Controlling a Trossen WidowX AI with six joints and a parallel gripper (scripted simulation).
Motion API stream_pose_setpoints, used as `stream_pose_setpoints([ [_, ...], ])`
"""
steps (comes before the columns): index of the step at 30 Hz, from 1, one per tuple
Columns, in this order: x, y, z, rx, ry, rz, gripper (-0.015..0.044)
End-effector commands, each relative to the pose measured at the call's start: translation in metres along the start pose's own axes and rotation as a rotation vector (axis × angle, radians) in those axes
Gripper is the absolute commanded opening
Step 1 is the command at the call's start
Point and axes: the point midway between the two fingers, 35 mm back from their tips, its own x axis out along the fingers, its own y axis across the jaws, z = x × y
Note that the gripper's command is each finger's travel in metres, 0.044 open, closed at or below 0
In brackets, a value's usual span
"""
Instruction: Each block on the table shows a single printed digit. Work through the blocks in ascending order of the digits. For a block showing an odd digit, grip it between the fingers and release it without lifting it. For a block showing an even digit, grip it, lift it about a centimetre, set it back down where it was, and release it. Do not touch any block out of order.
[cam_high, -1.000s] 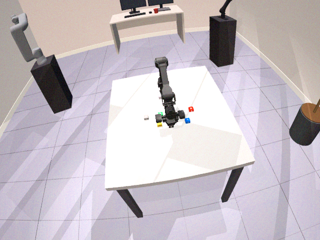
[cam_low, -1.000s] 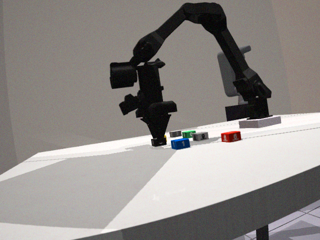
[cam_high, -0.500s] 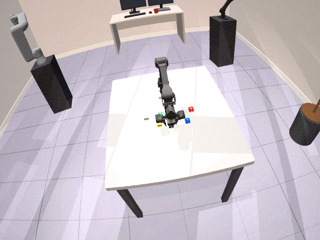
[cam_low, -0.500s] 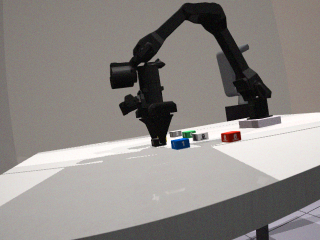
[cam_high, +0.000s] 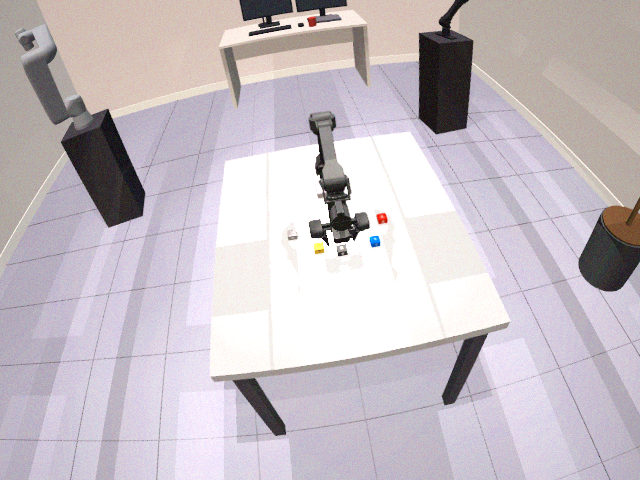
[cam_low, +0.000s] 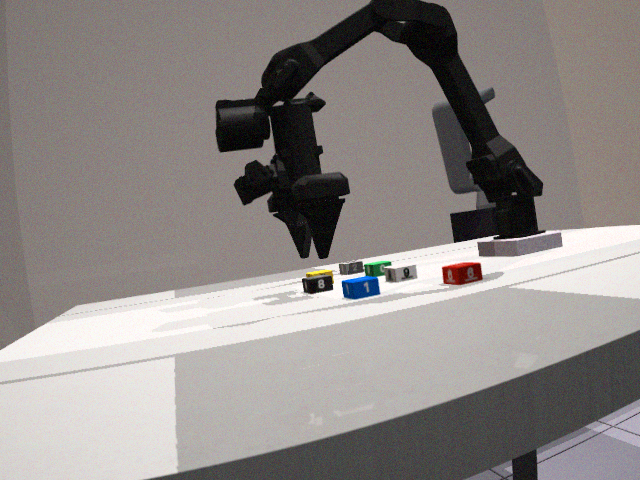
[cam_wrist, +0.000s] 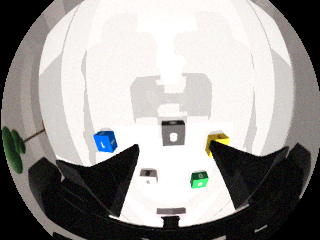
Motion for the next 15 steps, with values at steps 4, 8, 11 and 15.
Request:
stream_pose_setpoints([
  [4, -0.072, 0.0, 0.001, -0.001, -0.013, 0.0, 0.0216],
  [8, -0.081, 0.0, 0.0, -0.001, -0.013, 0.0, 0.012],
  [11, -0.081, 0.0, 0.0, -0.001, -0.013, 0.0, 0.012],
  [15, -0.081, 0.0, 0.0, -0.001, -0.013, 0.0, 0.012],
])
